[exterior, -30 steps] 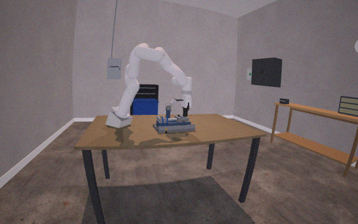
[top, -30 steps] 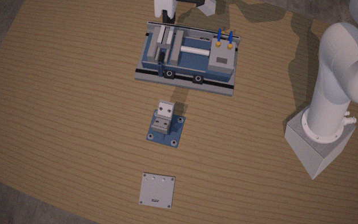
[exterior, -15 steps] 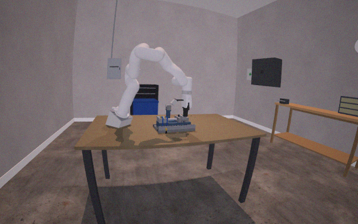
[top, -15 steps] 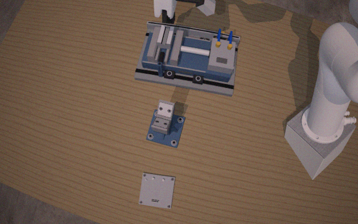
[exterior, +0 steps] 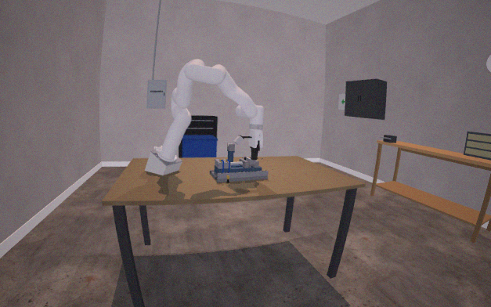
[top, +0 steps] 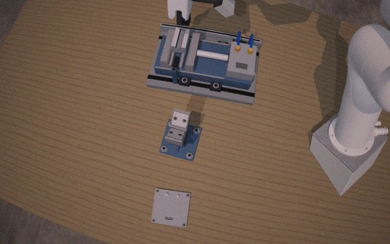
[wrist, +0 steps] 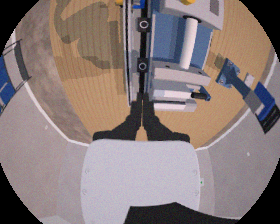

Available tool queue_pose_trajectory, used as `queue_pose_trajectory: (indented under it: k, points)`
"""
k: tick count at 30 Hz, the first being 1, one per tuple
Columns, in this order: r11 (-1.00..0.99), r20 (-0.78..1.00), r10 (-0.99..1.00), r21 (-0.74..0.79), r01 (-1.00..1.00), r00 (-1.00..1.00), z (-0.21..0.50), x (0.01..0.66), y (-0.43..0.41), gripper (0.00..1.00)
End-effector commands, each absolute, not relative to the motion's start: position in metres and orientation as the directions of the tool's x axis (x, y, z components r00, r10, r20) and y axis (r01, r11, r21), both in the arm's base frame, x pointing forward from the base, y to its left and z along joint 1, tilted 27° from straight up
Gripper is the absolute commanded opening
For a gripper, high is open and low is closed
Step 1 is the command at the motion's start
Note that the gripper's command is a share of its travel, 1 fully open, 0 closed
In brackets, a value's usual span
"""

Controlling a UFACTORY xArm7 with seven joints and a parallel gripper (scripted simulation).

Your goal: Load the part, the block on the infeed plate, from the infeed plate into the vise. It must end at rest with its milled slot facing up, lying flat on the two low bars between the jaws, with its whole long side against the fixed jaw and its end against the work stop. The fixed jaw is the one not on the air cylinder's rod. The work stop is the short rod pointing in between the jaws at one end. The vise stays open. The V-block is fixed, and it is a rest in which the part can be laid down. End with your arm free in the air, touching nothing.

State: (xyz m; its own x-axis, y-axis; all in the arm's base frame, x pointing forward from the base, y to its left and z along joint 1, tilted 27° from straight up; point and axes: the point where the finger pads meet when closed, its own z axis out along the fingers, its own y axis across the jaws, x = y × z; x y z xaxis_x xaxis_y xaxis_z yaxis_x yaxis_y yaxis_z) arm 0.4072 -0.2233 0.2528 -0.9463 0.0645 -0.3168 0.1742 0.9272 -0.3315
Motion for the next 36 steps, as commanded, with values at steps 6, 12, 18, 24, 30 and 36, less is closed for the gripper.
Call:
queue_pose_trajectory:
  k: [6, 12, 18, 24, 30, 36]
  points:
    - [0.927, -0.320, 0.063, -0.332, 0.174, -0.945, 0.2535, 0.4084, -0.2235, 0.00]
    - [0.927, -0.320, 0.063, -0.332, 0.174, -0.945, 0.2523, 0.4088, -0.2240, 0.00]
    - [0.927, -0.320, 0.063, -0.332, 0.174, -0.945, 0.2510, 0.4092, -0.2246, 0.00]
    - [0.927, -0.320, 0.063, -0.332, 0.174, -0.945, 0.2496, 0.4097, -0.2252, 0.00]
    - [0.927, -0.320, 0.063, -0.332, 0.174, -0.945, 0.2480, 0.4101, -0.2258, 0.00]
    - [0.927, -0.320, 0.063, -0.332, 0.174, -0.945, 0.2472, 0.4104, -0.2262, 0.00]
